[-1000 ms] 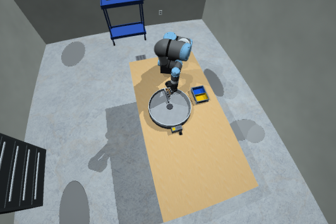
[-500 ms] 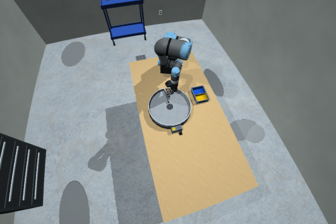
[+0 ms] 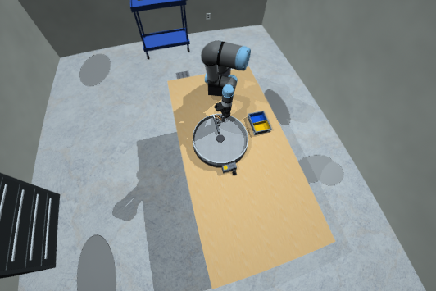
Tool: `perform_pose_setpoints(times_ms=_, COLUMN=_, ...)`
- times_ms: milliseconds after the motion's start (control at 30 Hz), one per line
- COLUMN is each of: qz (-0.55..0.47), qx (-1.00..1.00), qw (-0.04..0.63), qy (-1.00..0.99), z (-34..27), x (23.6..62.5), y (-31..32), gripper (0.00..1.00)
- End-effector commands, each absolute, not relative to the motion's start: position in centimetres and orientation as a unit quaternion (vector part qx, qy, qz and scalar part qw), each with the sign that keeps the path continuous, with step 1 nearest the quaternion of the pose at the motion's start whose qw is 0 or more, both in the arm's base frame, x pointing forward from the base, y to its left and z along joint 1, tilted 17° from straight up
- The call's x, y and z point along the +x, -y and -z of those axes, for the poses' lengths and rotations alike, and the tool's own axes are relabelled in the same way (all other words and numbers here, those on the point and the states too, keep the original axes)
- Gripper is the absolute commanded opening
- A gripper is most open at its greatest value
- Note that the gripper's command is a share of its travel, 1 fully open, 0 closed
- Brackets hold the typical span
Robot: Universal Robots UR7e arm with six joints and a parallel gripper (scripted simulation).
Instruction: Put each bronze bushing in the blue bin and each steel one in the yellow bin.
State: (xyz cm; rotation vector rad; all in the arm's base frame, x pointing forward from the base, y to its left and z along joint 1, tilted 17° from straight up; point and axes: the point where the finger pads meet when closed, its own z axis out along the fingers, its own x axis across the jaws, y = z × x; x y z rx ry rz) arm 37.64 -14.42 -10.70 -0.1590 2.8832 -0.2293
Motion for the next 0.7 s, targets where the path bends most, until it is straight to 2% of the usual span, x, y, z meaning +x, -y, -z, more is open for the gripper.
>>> perform_pose_setpoints(times_ms=0, qz=0.078, qx=-0.055, qw=0.122, qy=-0.988, z=9.3, x=37.3, y=14.3, gripper=0.00)
perform_pose_setpoints(times_ms=200, qz=0.078, qx=-0.055, qw=0.122, qy=-0.988, z=7.2, x=36.8, y=13.9, gripper=0.00)
perform_pose_setpoints(times_ms=533, qz=0.078, qx=-0.055, qw=0.122, qy=-0.988, z=7.2, x=36.8, y=13.9, gripper=0.00)
perform_pose_setpoints(times_ms=667, qz=0.078, qx=-0.055, qw=0.122, qy=-0.988, z=7.5, x=37.2, y=11.8, gripper=0.00)
